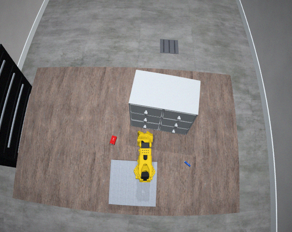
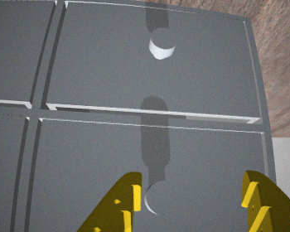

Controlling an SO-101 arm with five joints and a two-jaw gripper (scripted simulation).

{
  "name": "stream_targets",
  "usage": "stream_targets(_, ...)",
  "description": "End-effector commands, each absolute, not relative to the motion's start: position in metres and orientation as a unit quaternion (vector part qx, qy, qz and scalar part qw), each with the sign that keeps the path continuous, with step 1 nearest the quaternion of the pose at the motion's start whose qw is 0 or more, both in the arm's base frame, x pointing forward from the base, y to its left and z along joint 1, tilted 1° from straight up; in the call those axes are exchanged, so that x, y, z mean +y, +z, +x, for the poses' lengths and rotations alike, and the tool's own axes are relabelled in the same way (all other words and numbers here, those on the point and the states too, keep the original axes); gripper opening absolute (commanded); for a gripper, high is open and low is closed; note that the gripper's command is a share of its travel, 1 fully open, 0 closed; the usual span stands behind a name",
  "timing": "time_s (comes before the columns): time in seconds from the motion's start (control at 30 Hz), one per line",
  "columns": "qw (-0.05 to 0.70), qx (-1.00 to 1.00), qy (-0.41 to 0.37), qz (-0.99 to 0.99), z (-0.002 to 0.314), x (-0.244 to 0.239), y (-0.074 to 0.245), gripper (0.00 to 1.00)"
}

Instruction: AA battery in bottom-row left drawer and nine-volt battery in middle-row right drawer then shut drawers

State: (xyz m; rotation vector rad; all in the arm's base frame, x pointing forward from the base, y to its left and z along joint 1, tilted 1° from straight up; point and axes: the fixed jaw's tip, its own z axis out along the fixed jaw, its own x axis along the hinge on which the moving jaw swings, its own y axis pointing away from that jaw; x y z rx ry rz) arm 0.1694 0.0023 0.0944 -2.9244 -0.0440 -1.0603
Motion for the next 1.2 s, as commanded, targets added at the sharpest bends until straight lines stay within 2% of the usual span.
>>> stream_targets(0.0,0.018,-0.012,-0.345,-0.938,0.1691,0.0028,0.0972,0.21)
stream_targets(1.17,0.137,0.335,-0.317,-0.877,0.1651,0.0010,0.0939,0.21)
